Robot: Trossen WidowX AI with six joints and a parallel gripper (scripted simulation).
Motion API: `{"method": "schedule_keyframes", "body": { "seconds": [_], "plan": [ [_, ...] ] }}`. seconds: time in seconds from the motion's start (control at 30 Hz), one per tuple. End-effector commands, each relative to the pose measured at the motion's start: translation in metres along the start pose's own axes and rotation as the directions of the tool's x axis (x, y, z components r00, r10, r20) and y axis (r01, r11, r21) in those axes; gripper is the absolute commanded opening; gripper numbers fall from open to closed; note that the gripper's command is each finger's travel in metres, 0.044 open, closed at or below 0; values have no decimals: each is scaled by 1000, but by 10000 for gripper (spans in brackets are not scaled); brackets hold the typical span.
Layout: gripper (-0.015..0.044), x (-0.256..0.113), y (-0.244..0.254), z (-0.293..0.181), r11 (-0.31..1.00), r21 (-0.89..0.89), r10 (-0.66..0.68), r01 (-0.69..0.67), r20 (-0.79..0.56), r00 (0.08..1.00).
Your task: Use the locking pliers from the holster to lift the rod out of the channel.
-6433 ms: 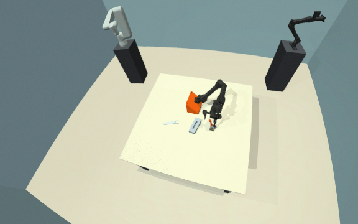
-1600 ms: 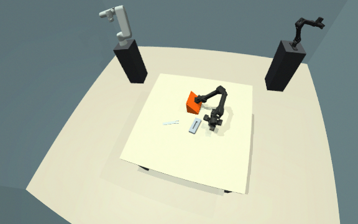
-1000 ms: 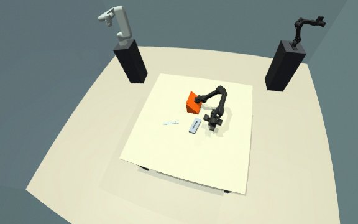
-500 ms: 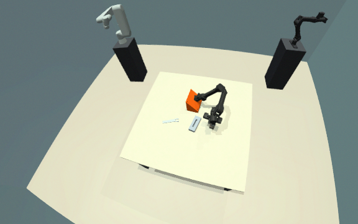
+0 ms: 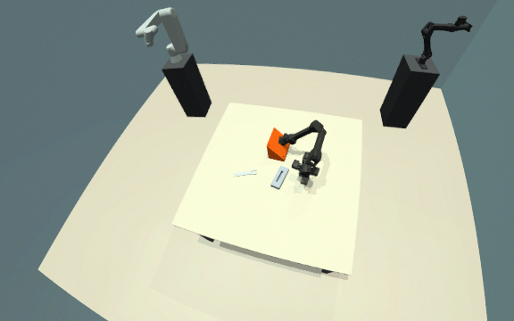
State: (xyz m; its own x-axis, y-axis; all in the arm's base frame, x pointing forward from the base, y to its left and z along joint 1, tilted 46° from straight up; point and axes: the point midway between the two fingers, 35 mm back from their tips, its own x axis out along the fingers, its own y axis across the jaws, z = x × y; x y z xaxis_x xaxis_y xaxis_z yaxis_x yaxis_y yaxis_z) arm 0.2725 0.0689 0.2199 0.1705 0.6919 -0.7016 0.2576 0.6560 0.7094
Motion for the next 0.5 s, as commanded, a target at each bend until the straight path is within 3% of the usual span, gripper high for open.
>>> {"method": "schedule_keyframes", "body": {
  "seconds": [0.0, 0.47],
  "plan": [
    [318, -8, 0, 2, 1000, -3, -4, 4, 9, 1000],
    [318, -23, 0, 2, 1000, 0, -8, 8, 7, 1000]
  ]
}}
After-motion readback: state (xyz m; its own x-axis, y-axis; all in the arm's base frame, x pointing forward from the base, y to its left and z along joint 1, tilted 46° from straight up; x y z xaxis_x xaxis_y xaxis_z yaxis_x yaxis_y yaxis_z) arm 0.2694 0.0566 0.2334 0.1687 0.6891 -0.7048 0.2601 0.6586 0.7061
